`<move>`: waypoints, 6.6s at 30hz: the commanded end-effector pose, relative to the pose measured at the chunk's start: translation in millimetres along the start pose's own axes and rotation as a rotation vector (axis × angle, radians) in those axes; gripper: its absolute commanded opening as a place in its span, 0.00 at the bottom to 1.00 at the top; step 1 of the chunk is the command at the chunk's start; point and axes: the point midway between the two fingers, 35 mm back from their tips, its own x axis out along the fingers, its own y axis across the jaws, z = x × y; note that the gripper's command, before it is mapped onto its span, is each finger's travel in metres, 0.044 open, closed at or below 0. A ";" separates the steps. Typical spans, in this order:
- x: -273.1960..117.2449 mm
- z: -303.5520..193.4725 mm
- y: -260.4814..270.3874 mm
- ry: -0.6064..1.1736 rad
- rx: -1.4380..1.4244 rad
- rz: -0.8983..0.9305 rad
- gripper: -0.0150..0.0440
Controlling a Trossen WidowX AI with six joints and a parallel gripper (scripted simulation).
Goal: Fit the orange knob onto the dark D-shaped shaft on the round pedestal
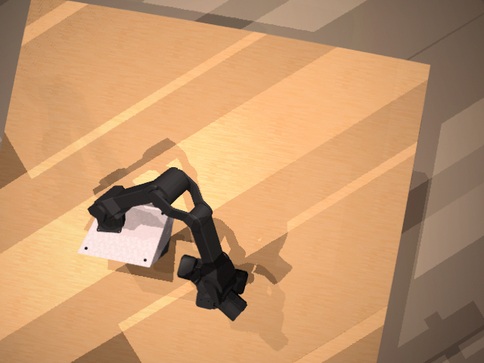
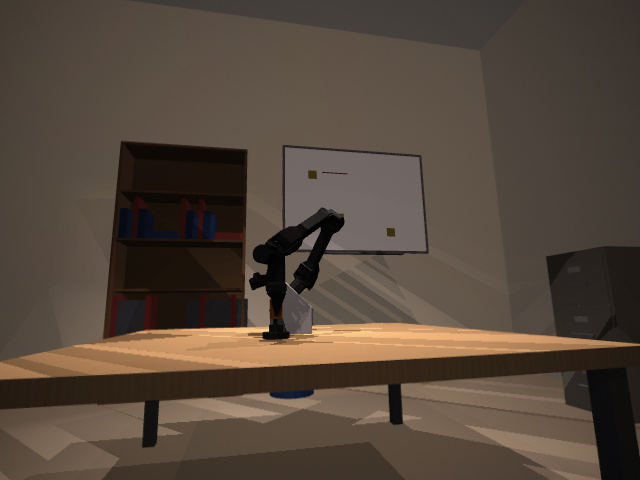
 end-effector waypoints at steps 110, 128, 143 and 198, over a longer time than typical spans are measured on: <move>1.3 -0.5 0.4 -0.001 0.638 0.000 0.25; 0.0 0.4 0.3 -0.001 0.848 0.000 0.25; 2.6 -0.2 0.7 -0.001 0.848 0.000 0.25; 4.1 -0.2 1.3 -0.001 0.897 0.000 0.25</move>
